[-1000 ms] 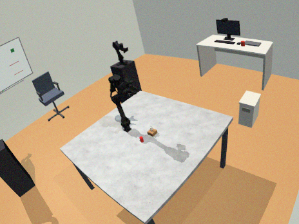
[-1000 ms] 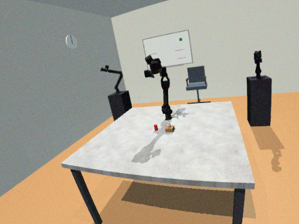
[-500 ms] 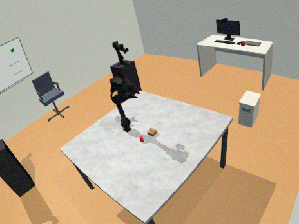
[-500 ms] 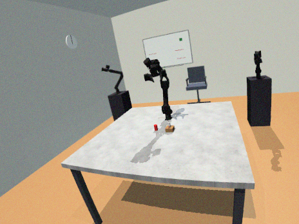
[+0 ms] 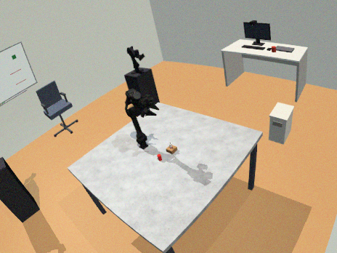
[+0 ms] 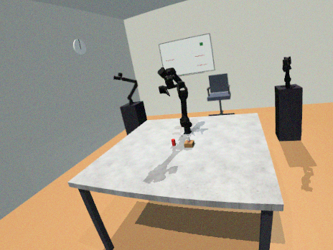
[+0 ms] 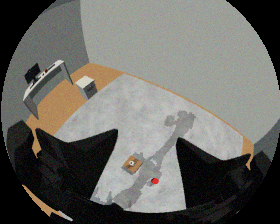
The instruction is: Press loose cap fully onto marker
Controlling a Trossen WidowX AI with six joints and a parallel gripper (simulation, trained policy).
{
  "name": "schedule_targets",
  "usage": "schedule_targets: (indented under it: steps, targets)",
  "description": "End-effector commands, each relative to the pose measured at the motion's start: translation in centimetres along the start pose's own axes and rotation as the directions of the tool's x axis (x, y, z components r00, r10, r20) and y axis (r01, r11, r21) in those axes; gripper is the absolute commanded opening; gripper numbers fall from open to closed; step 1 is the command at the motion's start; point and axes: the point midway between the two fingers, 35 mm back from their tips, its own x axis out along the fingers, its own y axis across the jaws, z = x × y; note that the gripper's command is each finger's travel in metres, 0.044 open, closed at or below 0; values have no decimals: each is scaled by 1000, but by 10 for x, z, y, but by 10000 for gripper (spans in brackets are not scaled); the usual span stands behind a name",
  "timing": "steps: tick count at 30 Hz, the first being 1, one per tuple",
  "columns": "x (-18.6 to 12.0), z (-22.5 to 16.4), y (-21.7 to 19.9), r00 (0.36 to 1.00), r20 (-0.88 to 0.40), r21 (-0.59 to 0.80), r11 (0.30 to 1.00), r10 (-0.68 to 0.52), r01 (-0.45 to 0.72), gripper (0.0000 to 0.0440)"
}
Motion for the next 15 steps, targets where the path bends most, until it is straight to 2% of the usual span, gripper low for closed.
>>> schedule_targets:
  steps: [1, 15]
  targets:
    - [7, -5, -6, 1000, -27, 2, 1000, 1, 0, 317]
    - [29, -22, -27, 993, -118, 9, 1000, -6, 8, 324]
